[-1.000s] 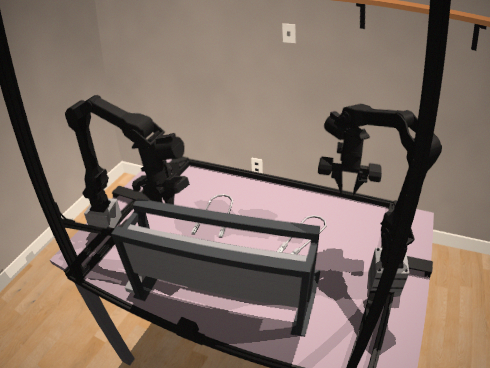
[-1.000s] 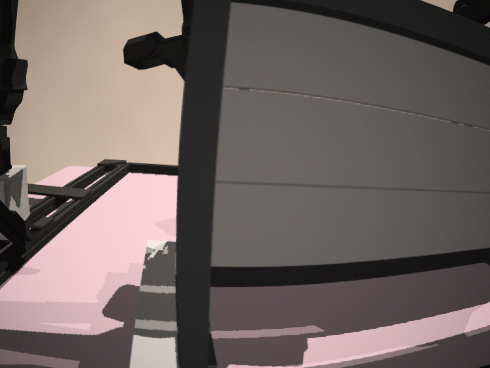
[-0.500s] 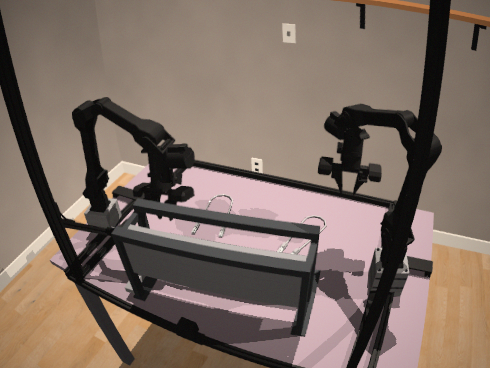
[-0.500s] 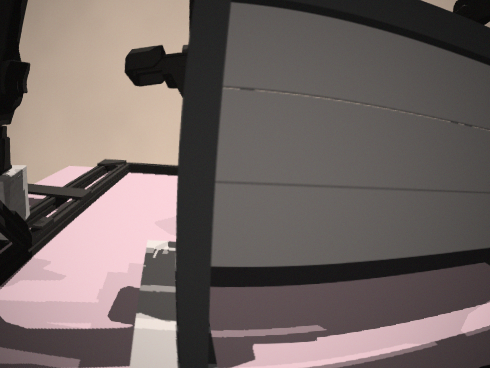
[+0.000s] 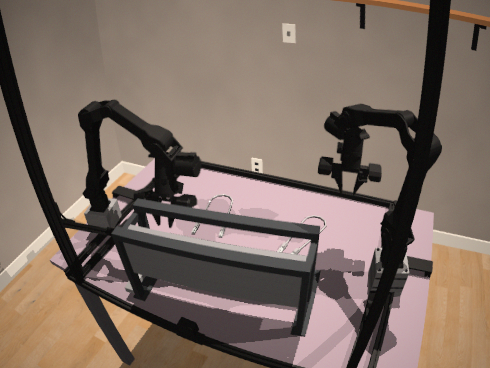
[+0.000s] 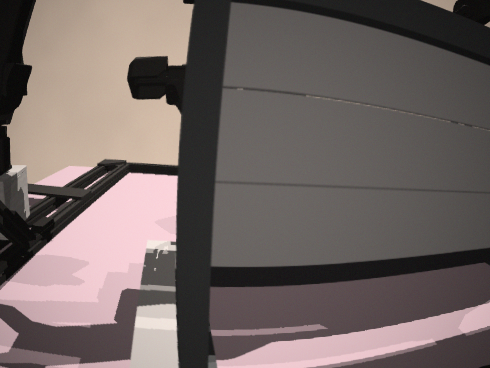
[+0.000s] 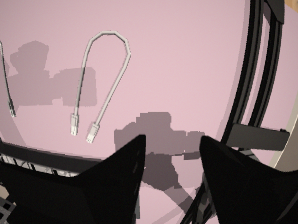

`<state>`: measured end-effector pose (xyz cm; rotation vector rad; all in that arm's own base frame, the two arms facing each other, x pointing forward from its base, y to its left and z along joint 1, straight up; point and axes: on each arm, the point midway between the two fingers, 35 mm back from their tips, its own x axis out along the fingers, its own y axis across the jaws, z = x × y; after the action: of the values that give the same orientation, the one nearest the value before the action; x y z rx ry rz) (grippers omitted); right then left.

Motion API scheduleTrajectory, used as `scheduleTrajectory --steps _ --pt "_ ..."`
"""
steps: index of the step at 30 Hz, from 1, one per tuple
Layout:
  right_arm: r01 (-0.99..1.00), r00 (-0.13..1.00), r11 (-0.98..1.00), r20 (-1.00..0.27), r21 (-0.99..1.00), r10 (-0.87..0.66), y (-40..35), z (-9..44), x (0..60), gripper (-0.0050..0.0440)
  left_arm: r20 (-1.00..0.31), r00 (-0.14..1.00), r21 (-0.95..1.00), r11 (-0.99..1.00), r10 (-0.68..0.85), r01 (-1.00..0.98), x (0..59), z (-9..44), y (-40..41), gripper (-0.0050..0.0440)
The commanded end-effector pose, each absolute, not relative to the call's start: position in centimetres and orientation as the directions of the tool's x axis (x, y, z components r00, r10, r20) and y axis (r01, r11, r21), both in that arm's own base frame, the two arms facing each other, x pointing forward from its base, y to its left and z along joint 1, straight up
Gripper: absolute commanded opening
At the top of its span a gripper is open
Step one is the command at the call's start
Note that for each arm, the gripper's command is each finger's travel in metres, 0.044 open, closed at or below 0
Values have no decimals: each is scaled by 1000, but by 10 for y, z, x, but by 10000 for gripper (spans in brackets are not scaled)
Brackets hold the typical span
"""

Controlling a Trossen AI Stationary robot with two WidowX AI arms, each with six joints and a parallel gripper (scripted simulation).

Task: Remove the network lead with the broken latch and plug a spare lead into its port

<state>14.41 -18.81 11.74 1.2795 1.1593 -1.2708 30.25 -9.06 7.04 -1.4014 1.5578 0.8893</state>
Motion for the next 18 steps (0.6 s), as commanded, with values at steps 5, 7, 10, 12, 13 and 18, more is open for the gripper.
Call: scheduleTrajectory --steps 5,7,10,12,13,18 --pt "996 7 -91 -1000 7 0 -188 117 144 176 -906 -45 0 106 -420 -994 302 66 -92 176" --pt "996 7 -91 -1000 7 0 -188 117 144 176 -906 -45 0 106 -420 -994 302 66 -92 176" --pt "996 7 -91 -1000 7 0 -188 117 144 176 -906 -45 0 106 -420 -994 302 66 -92 176" --pt "996 7 -91 -1000 7 0 -188 117 144 176 -906 -45 0 106 -420 -994 302 66 -92 176" --pt "996 7 -91 -1000 7 0 -188 117 144 176 -906 -45 0 106 -420 -994 299 12 -117 176" --pt "996 7 -91 -1000 7 0 -188 117 144 176 -906 -45 0 106 -420 -994 299 12 -117 176"
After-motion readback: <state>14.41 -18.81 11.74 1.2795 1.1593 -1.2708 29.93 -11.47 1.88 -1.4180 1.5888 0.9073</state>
